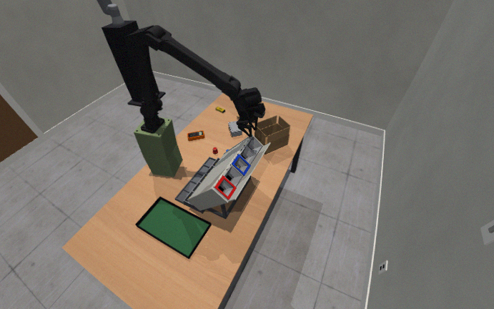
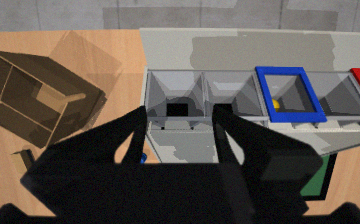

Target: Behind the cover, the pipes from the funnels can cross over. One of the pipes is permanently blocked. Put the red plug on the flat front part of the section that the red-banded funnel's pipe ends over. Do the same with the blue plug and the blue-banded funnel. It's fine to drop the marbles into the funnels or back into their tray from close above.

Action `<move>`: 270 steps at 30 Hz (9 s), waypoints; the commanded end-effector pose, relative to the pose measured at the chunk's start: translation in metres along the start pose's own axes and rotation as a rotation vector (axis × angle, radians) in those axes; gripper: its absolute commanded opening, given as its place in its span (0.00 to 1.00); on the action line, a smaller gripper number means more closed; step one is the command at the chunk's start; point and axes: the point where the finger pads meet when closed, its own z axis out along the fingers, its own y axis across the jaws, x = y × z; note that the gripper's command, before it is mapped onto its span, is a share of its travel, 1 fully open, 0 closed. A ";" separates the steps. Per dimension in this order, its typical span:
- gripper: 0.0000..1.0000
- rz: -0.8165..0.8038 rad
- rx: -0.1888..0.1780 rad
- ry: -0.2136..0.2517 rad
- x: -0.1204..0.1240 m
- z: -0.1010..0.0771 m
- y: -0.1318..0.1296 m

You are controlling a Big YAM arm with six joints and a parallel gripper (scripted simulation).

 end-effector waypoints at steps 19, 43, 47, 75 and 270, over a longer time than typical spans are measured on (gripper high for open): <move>0.59 0.006 -0.008 -0.028 0.134 -0.061 0.005; 0.59 0.011 -0.013 0.187 0.229 -0.033 -0.076; 0.59 0.010 -0.013 0.247 0.251 -0.025 -0.096; 0.59 0.034 -0.009 0.348 0.292 -0.014 -0.134; 0.87 0.012 -0.020 0.390 0.428 0.112 0.120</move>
